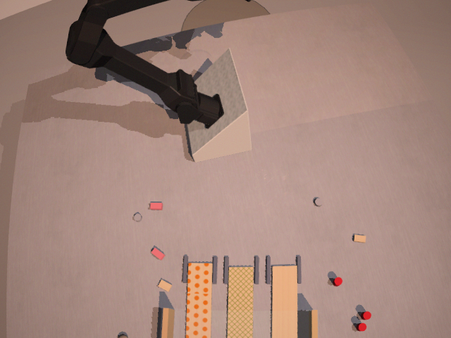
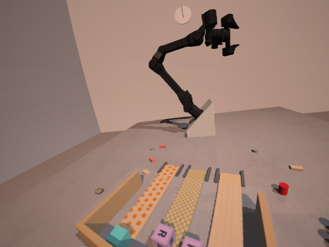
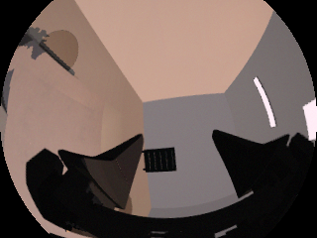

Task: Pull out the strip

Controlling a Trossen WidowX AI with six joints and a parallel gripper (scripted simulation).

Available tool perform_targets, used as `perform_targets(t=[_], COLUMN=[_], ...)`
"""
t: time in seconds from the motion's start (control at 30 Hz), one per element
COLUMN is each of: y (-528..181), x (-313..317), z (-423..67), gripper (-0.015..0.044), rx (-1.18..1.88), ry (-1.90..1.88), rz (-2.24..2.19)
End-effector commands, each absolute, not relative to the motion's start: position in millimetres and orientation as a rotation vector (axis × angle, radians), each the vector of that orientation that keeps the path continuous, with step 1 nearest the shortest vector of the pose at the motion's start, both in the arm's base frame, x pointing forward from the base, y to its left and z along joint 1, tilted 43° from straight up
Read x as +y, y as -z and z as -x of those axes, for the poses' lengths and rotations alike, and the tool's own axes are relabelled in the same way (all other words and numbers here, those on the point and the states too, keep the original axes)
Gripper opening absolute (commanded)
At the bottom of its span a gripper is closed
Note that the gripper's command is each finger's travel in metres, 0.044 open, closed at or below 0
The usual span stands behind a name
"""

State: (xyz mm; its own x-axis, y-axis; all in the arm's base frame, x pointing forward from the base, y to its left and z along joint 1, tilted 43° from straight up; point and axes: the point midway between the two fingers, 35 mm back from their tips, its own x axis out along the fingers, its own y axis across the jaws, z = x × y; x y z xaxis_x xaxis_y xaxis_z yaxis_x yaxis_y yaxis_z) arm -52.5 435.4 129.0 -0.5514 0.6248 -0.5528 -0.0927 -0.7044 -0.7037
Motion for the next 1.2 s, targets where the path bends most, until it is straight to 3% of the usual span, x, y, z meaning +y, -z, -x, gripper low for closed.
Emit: perform_targets(t=[0.0, 0.37, 0.67, 0.9, 1.17], y=[-116, -93, -89, -94, -105], x=[432, 377, 265, 153, 49], z=[-4, -165, -275, -316, -315], gripper=[0.0400, 0.0400, 0.0400, 0.0400, 0.0400], rx=[-0.599, 0.026, 0.393, 0.534, 0.555], ry=[-2.093, -1.428, -0.741, -0.182, 0.332], rz=[1.242, 1.267, 1.085, 0.882, 0.679])
